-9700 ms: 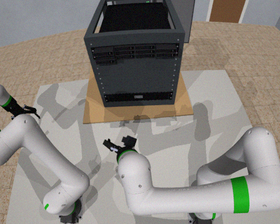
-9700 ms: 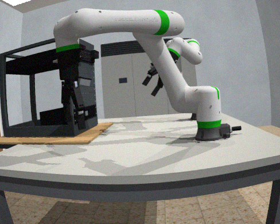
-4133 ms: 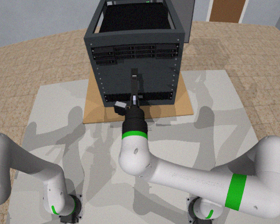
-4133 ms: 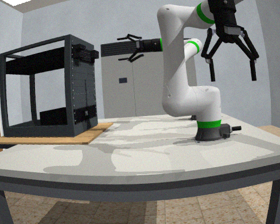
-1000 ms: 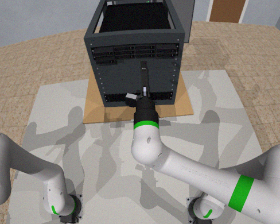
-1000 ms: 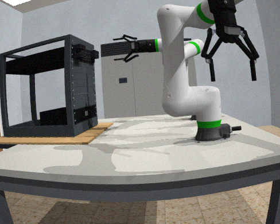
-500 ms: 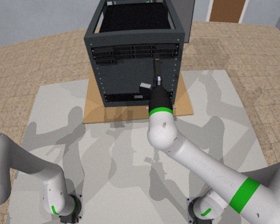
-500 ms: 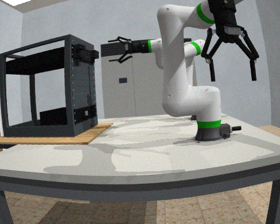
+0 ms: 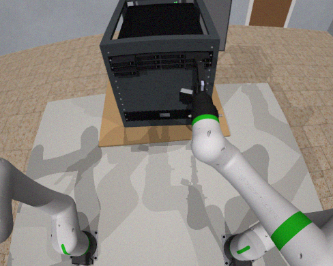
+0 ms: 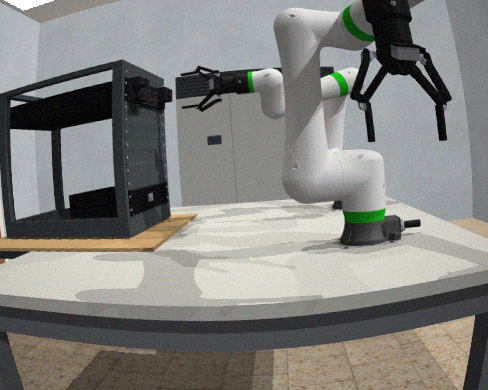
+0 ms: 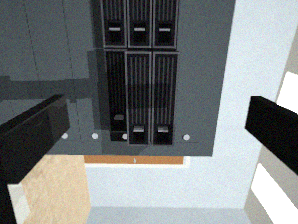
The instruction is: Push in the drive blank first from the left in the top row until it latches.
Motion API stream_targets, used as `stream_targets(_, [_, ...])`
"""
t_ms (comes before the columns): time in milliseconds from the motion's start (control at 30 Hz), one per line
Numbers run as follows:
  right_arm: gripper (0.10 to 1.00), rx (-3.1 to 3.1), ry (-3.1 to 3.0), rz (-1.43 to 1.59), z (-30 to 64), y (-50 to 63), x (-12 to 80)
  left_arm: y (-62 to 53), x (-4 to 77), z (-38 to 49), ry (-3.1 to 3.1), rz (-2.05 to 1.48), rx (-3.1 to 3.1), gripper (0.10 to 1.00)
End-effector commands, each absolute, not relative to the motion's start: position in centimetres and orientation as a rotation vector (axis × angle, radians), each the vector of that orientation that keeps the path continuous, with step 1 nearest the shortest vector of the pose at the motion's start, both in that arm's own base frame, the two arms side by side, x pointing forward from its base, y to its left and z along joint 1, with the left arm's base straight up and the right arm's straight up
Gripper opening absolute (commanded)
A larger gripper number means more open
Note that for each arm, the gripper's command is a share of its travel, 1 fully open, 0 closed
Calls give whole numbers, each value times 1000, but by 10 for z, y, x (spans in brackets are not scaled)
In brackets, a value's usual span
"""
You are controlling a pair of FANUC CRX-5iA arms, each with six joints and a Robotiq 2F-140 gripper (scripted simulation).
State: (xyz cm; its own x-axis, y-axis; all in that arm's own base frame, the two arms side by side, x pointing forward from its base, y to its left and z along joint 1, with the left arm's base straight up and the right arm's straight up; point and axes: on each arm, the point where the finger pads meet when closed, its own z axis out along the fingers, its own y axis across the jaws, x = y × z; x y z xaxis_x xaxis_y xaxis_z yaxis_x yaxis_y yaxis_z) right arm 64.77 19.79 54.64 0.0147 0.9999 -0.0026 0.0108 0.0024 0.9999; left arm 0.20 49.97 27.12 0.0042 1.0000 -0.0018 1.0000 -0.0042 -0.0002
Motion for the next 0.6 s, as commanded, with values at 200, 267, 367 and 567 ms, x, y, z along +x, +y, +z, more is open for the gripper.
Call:
stream_targets(200, [1000,1211,1205,1207,550,183,662,500,2,272,2217,0,2226,1000])
stream_targets(267, [1000,1211,1205,1207,550,181,664,500,2,272,2217,0,2226,1000])
stream_targets(367, [1000,1211,1205,1207,550,180,664,500,2,272,2217,0,2226,1000])
stream_targets(567, [1000,1211,1205,1207,550,180,665,500,2,272,2217,0,2226,1000])
